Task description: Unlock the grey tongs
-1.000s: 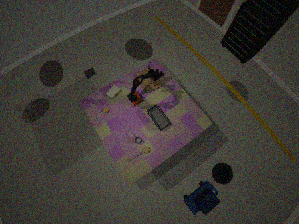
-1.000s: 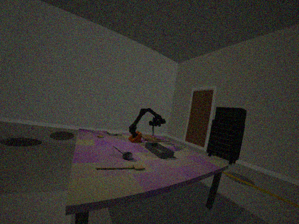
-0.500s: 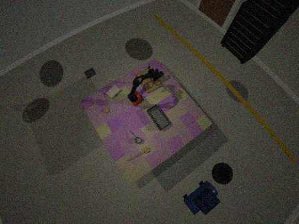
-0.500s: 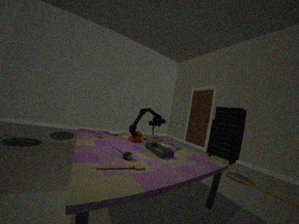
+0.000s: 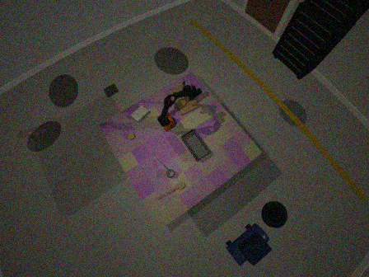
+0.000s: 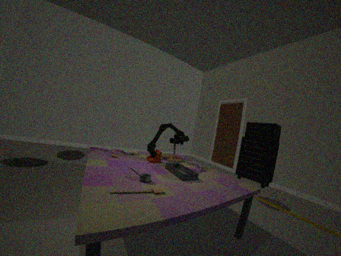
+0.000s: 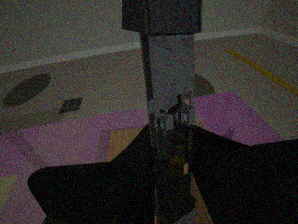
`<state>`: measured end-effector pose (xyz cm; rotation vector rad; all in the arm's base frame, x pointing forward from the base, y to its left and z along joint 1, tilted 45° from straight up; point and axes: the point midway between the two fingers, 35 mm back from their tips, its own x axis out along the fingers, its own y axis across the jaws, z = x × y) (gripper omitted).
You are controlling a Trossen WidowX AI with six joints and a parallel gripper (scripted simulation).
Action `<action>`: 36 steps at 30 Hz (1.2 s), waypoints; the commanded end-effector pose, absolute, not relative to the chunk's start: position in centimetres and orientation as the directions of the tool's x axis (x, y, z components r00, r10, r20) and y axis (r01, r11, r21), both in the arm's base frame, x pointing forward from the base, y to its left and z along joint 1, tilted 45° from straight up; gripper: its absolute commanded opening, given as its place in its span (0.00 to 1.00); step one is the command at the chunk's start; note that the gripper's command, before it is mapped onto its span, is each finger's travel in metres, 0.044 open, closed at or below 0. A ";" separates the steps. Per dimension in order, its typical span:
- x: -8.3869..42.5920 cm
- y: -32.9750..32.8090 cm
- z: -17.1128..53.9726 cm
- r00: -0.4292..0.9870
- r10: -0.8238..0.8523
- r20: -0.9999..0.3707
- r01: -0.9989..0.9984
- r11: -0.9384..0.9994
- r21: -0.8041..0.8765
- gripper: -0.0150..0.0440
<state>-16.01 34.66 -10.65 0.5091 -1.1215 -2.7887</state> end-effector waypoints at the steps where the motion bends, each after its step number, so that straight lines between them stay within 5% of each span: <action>1: -16.1 34.7 -10.5 -0.942 -0.205 -0.267 -0.034 -0.730 0.682 0.00; 16: -18.4 33.1 -13.3 -0.745 -0.459 -0.484 -0.035 -0.697 0.716 0.00; 36: -19.6 30.9 -15.2 -0.251 -0.675 -0.694 -0.041 -0.709 0.704 0.00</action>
